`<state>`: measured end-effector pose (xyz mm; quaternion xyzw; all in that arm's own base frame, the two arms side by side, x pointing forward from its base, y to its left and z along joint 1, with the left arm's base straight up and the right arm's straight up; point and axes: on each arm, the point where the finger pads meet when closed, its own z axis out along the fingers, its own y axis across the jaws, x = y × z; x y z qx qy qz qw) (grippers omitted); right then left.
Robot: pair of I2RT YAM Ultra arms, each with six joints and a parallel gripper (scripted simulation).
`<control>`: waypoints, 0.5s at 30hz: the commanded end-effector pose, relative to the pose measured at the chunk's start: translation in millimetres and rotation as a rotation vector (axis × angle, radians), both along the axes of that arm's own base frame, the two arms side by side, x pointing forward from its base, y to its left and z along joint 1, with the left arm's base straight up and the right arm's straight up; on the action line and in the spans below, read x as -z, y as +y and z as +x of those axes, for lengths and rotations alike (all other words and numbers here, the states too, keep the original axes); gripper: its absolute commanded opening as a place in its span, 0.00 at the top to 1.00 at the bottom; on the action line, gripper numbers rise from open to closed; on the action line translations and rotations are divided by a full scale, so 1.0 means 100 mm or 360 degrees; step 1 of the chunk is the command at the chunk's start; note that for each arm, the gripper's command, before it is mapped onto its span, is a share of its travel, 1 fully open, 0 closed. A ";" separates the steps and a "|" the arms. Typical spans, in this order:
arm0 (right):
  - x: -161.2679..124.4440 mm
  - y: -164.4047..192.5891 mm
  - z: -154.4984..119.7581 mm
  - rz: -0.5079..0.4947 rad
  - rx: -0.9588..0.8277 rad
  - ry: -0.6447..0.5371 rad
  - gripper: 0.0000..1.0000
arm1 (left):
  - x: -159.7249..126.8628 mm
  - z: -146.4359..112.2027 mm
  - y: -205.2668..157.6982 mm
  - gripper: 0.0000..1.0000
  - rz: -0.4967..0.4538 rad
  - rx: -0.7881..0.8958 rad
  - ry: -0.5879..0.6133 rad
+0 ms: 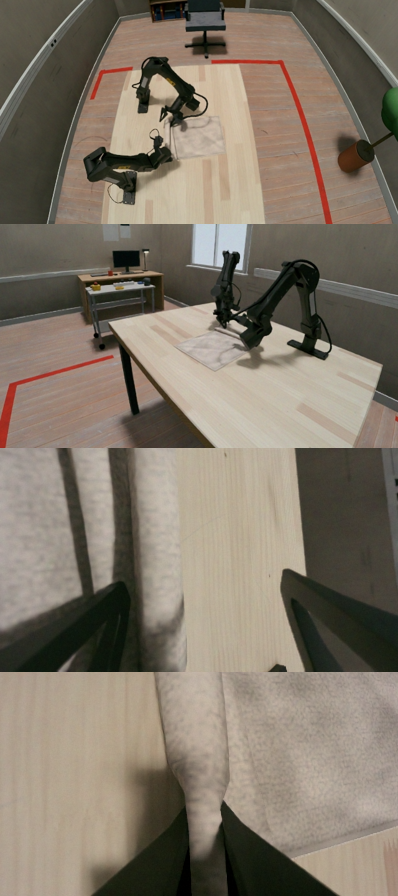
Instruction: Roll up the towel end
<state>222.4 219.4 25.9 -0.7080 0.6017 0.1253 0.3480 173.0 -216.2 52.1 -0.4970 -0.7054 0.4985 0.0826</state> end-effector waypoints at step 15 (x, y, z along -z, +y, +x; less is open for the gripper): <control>-0.03 0.03 -0.01 -0.0060 -0.0001 0.0555 0.86 | -0.22 0.51 0.41 0.14 0.0017 0.0055 -0.0209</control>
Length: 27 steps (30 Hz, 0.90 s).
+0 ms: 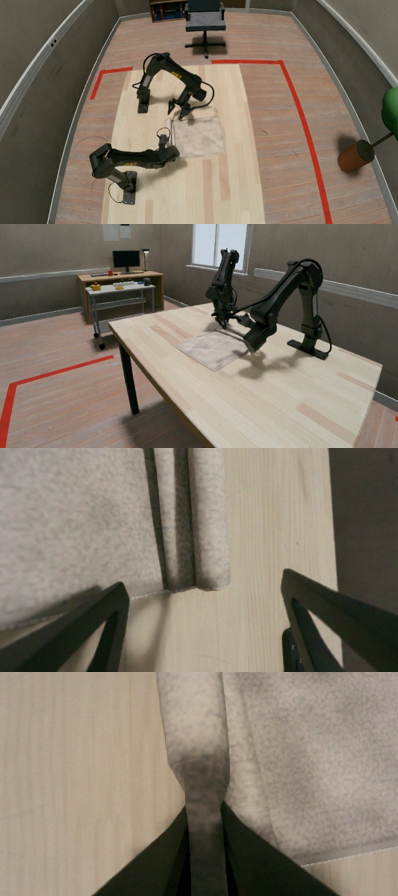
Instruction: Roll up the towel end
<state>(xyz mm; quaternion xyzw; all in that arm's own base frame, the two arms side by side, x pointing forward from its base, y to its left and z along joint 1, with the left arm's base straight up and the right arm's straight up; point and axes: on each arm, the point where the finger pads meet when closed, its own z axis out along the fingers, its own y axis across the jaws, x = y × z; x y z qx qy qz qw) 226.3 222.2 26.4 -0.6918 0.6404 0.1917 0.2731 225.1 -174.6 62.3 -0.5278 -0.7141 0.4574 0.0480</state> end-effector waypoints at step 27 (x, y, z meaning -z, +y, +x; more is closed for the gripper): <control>-0.10 0.00 -0.04 -0.0157 -0.0011 0.1254 0.86 | -0.20 -0.36 -0.37 0.05 0.0001 -0.0106 -0.1535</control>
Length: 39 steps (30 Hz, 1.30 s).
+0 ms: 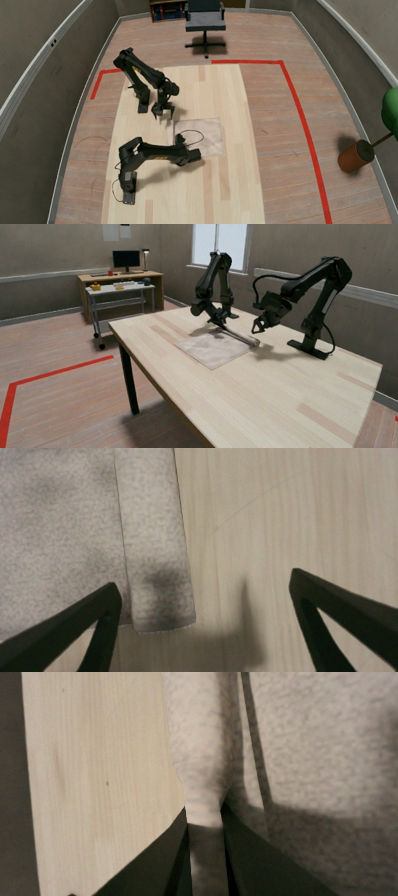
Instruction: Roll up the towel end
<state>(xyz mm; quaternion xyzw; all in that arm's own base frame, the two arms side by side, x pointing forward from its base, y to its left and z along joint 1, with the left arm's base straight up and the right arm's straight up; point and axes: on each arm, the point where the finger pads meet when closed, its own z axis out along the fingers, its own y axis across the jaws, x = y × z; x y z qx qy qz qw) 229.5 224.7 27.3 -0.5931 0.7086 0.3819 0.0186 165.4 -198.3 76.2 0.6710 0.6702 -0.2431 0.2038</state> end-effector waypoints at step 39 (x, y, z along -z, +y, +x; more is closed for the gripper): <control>0.02 -0.03 -0.08 -0.0034 -0.0039 0.0371 0.86 | 0.45 0.20 -0.20 0.02 -0.0090 -0.0027 -0.0638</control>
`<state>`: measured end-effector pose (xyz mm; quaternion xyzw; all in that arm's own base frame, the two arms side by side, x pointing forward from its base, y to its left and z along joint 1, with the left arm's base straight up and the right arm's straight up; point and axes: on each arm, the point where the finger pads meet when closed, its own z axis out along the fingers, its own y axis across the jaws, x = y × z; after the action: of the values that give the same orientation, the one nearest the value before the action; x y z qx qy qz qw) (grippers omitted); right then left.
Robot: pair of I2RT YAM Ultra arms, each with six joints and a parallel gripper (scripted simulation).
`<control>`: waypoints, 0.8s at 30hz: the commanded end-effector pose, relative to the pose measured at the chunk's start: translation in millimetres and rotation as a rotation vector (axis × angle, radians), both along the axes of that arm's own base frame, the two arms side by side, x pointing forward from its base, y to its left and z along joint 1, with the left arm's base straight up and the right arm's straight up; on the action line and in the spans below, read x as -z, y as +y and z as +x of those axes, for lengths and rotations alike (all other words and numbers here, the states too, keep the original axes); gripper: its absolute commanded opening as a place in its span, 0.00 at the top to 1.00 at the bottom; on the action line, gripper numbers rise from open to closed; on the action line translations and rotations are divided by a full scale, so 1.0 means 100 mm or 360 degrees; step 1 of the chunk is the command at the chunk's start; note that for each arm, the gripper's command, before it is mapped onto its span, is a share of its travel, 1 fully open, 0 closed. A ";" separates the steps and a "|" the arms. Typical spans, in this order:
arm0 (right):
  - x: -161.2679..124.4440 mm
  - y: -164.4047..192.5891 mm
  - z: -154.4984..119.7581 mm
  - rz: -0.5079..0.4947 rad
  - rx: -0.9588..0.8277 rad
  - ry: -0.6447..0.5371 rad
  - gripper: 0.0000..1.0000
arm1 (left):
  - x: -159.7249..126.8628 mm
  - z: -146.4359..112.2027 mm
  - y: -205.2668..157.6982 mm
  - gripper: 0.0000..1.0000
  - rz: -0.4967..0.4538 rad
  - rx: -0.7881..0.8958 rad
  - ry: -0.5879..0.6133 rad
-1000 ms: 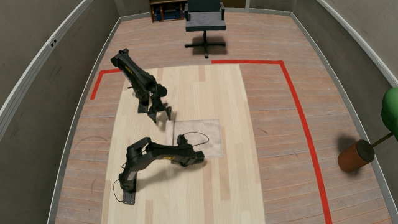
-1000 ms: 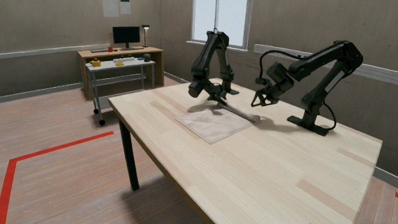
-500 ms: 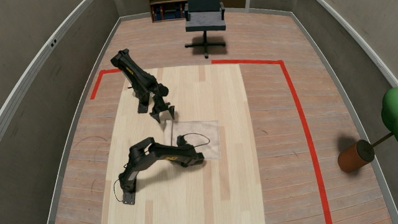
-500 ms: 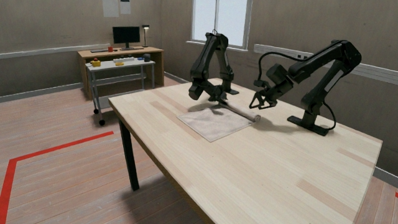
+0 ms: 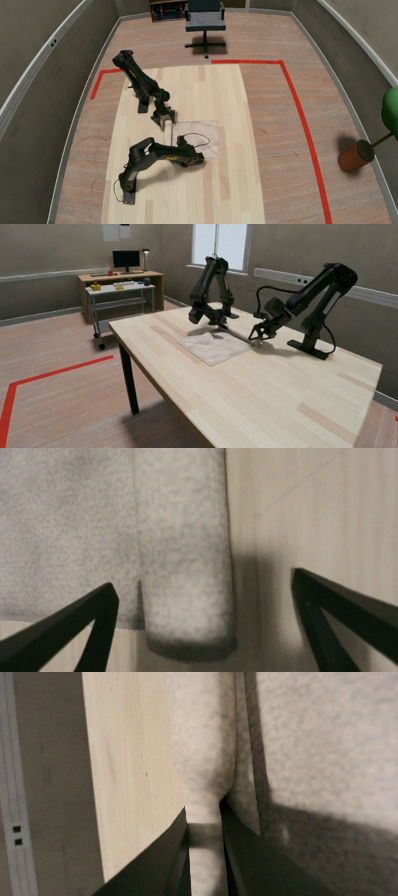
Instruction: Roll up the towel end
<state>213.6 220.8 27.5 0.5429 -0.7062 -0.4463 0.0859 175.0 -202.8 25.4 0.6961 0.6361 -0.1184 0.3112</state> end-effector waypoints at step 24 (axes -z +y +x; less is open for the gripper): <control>0.02 0.01 0.08 0.0014 -0.0015 -0.0048 0.86 | 0.00 0.13 -0.21 0.62 -0.0111 0.0031 -0.0100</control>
<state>213.6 220.8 27.5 0.5429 -0.7061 -0.4463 0.0859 186.4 -217.6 21.1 0.6948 0.6216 -0.1192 0.3415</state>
